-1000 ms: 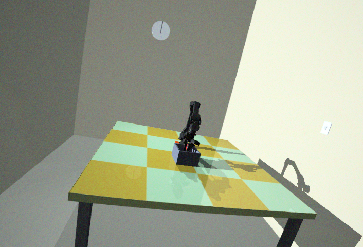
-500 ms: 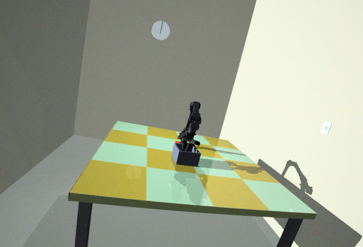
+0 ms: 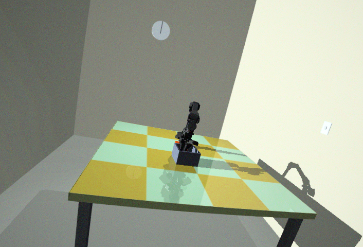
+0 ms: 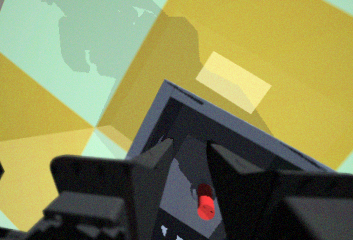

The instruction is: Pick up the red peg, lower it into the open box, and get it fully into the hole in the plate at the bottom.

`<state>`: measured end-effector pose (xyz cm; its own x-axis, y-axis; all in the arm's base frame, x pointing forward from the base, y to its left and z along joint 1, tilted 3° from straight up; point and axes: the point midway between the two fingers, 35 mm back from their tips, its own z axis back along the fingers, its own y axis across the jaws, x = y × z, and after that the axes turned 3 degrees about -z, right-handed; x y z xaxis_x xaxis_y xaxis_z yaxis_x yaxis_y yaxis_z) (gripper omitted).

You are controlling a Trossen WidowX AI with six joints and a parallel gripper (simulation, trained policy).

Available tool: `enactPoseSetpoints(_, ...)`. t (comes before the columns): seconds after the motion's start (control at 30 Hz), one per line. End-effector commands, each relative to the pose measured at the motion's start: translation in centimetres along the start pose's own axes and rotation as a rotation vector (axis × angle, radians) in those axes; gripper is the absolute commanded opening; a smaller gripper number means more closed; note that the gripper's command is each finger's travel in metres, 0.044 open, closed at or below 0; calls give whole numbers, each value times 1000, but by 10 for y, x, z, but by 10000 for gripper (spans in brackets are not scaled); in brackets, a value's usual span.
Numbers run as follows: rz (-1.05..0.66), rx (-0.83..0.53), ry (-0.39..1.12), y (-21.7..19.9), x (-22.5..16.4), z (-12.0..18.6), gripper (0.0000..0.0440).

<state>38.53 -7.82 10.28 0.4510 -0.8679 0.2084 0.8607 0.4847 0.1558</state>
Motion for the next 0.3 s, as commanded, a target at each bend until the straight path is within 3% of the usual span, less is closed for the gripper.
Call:
enactPoseSetpoints(0.0,8,-9,11,0,8,-2,139)
enactPoseSetpoints(0.27,10,-32,19,-6,25,-4,136)
